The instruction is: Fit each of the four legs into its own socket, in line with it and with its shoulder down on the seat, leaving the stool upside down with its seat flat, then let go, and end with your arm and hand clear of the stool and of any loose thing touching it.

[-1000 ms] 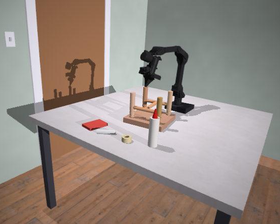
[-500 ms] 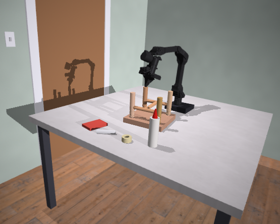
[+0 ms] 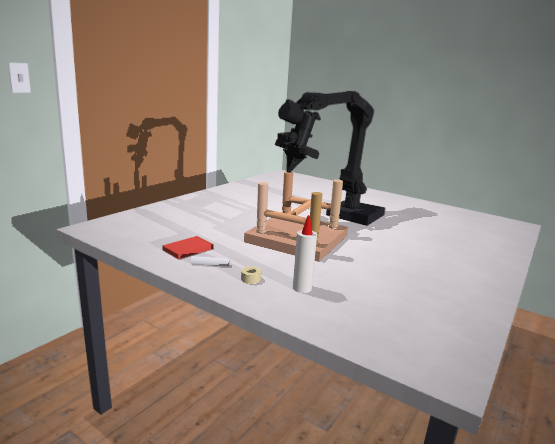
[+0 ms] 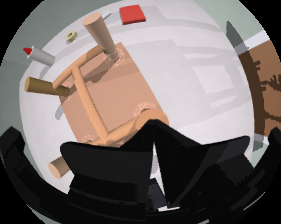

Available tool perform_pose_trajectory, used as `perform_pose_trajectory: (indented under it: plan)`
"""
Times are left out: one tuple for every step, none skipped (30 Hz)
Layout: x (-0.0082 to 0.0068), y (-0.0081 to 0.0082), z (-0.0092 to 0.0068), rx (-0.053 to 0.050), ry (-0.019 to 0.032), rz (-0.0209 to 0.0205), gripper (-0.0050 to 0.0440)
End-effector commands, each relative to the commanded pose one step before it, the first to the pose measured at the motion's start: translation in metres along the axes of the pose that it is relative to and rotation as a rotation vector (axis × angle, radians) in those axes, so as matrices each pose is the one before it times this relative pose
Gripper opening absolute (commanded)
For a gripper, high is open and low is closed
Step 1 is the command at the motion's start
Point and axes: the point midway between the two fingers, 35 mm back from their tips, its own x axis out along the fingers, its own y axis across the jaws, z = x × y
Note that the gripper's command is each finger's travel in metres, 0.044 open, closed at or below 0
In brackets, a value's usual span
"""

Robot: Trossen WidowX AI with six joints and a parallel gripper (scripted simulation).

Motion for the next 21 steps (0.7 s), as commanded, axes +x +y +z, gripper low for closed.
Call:
perform_pose_trajectory:
  plan:
    - [0.02400, 0.00128, -0.00901, -0.0089, 0.07041, -0.00001, 0.0000]
    - [0.00013, 0.00000, -0.00004, 0.0000, 0.00000, 0.00000, 0.0000]
    - [0.00013, 0.00000, -0.00003, 0.0000, 0.00000, 0.00000, 0.0000]
    - [0.00013, 0.00000, -0.00003, 0.0000, 0.00000, 0.00000, 0.0000]
    - [0.00013, 0.00000, -0.00003, 0.0000, 0.00000, 0.00000, 0.0000]
    - [0.00013, 0.00000, -0.00003, 0.0000, 0.00000, 0.00000, 0.0000]
    - [0.00013, 0.00000, -0.00003, 0.0000, 0.00000, 0.00000, 0.0000]
    - [0.00013, 0.00000, -0.00003, 0.0000, 0.00000, 0.00000, 0.0000]
    - [0.00013, 0.00000, -0.00003, 0.0000, 0.00000, 0.00000, 0.0000]
    - [0.00013, 0.00000, -0.00003, 0.0000, 0.00000, 0.00000, 0.0000]
    - [0.00013, 0.00000, -0.00003, 0.0000, 0.00000, 0.00000, 0.0000]
    - [0.00013, 0.00000, -0.00003, 0.0000, 0.00000, 0.00000, 0.0000]
    - [0.00013, 0.00000, -0.00003, 0.0000, 0.00000, 0.00000, 0.0000]
    - [0.00013, 0.00000, -0.00003, 0.0000, 0.00000, 0.00000, 0.0000]
    - [0.00013, 0.00000, -0.00003, 0.0000, 0.00000, 0.00000, 0.0000]
    - [0.00013, 0.00000, -0.00003, 0.0000, 0.00000, 0.00000, 0.0000]
    - [0.00000, 0.00000, 0.00000, 0.0000, 0.00000, 0.00000, 0.0000]
    - [0.00000, 0.00000, 0.00000, 0.0000, 0.00000, 0.00000, 0.0000]
    - [0.00007, 0.00000, -0.00002, 0.0000, 0.00000, 0.00000, 0.0000]
    - [0.00000, 0.00000, 0.00000, 0.0000, 0.00000, 0.00000, 0.0000]
    - [0.00000, 0.00000, 0.00000, 0.0000, 0.00000, 0.00000, 0.0000]
